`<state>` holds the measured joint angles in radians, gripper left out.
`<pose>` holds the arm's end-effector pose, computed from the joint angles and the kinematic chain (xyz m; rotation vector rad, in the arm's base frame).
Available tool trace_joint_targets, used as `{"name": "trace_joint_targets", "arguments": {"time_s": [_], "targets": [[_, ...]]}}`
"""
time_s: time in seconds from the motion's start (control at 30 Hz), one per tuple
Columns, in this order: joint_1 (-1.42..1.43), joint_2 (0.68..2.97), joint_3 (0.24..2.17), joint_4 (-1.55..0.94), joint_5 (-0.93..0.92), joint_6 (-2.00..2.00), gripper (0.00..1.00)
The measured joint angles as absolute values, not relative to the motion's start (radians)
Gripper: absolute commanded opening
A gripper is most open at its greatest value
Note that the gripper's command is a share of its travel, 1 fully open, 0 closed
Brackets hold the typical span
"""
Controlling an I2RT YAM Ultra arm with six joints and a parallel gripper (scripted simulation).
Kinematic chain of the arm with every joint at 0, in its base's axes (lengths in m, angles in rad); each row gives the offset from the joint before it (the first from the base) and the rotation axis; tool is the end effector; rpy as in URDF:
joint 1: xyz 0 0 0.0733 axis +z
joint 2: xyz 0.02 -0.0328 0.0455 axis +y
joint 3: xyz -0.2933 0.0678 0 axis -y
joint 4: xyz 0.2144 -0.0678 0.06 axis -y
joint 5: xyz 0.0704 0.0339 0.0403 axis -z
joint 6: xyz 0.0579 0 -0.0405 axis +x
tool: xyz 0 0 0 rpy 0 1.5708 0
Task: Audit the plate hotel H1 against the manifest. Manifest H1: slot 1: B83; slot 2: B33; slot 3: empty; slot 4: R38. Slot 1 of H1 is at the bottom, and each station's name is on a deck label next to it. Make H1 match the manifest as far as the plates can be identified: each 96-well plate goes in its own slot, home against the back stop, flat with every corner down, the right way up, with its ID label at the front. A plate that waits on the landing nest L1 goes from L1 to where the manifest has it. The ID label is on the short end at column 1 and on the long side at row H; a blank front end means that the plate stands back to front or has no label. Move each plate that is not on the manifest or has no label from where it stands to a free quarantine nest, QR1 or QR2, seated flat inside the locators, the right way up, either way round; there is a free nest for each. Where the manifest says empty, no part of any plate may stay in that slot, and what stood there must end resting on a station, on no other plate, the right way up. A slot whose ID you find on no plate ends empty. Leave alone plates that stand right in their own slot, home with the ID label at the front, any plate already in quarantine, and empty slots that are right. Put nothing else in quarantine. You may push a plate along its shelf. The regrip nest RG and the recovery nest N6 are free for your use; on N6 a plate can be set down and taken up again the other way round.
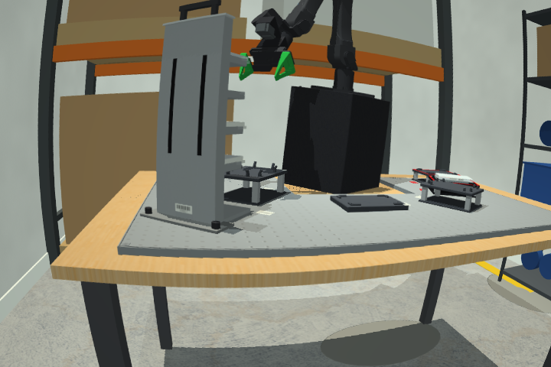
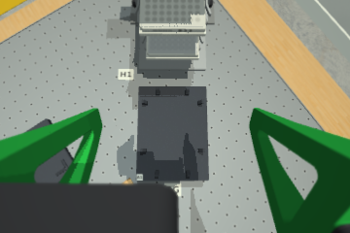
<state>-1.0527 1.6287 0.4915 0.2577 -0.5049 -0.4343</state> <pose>0.1533 -0.2102 0.1489 0.4973 2.2600 -0.1241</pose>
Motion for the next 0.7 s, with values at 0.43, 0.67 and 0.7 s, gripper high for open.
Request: {"name": "trace_joint_targets", "arguments": {"time_s": [0.43,0.67,0.7], "targets": [[-1.066,1.491,0.569,0.039,-0.514,-0.447,1.0],[-1.075,1.429,0.624,-0.084,-0.519,-0.455,1.0],[-1.076,1.42,0.633,-0.101,-0.519,-0.456,1.0]]}}
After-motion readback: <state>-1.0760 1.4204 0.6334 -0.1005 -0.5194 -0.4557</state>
